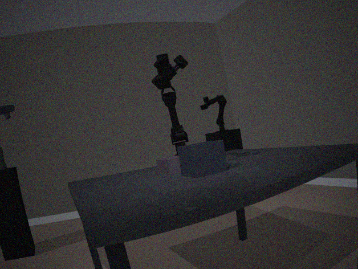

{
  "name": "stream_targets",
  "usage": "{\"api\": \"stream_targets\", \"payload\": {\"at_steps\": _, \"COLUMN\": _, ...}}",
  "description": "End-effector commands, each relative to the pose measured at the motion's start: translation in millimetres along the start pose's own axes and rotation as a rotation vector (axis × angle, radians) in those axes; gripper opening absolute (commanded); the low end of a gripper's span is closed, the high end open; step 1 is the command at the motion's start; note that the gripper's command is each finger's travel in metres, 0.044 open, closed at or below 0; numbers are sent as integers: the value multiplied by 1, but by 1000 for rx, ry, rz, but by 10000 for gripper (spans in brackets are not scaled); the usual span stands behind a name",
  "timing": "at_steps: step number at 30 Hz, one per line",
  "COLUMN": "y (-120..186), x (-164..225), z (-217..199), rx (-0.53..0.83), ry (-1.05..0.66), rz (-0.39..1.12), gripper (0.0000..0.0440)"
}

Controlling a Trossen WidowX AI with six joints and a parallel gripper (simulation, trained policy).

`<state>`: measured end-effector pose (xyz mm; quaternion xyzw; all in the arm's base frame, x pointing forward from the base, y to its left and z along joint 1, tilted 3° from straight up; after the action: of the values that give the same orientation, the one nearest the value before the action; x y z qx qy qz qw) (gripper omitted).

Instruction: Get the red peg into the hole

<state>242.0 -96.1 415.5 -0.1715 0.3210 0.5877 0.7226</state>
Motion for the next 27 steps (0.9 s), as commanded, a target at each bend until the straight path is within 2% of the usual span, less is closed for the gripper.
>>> {"api": "stream_targets", "payload": {"at_steps": 1, "y": 2, "x": 13, "z": 8, "rx": -3, "ry": -84, "rz": 59, "gripper": 440}}
{"api": "stream_targets", "payload": {"at_steps": 15, "y": 13, "x": 71, "z": 23, "rx": 71, "ry": -376, "rz": 332, "gripper": 439}}
{"api": "stream_targets", "payload": {"at_steps": 27, "y": 26, "x": 123, "z": 22, "rx": 240, "ry": -561, "rz": 558, "gripper": 437}}
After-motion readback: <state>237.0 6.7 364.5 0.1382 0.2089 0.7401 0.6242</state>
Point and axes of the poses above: the point midway between the two fingers, 35 mm back from their tips, its own y axis back along the fingers, its own z axis across the jaws, x = y × z, the point moved 8 cm from there along y, back along the fingers, and after that the axes turned 15 degrees about -y, right-handed, at the moved point
